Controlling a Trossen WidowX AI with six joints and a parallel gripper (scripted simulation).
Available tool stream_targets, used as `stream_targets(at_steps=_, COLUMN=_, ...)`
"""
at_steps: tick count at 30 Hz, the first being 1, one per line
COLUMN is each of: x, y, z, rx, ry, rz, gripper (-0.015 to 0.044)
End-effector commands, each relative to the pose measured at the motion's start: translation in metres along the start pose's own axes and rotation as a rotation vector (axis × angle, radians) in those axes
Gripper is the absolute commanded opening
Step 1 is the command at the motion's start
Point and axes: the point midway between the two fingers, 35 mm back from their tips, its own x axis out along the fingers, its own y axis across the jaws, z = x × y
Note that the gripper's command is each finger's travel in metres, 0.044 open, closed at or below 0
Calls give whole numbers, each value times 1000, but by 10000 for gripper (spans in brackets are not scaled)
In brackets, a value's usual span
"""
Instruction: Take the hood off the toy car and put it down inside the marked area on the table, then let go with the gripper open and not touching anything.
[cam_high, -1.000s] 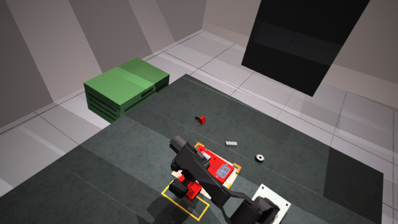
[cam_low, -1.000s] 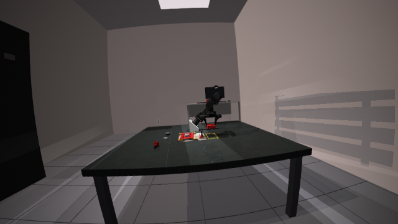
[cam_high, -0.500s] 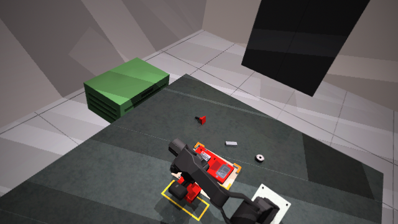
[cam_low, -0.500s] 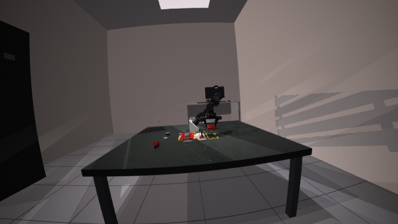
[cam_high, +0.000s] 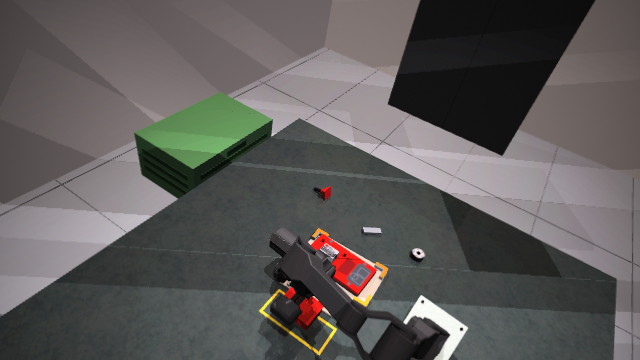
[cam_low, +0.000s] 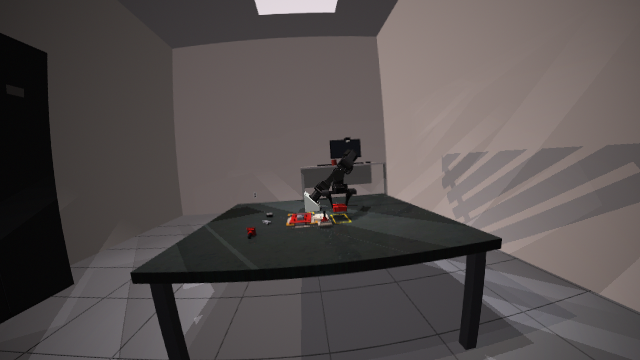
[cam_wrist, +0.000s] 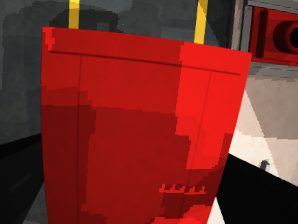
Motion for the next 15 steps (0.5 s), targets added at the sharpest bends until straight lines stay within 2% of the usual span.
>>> stream_targets(at_steps=1, x=4, y=1, z=-1, rx=3, ry=2, rz=6, gripper=0)
stream_targets(at_steps=15, x=17, y=1, z=-2, rx=3, ry=2, rz=8, gripper=0)
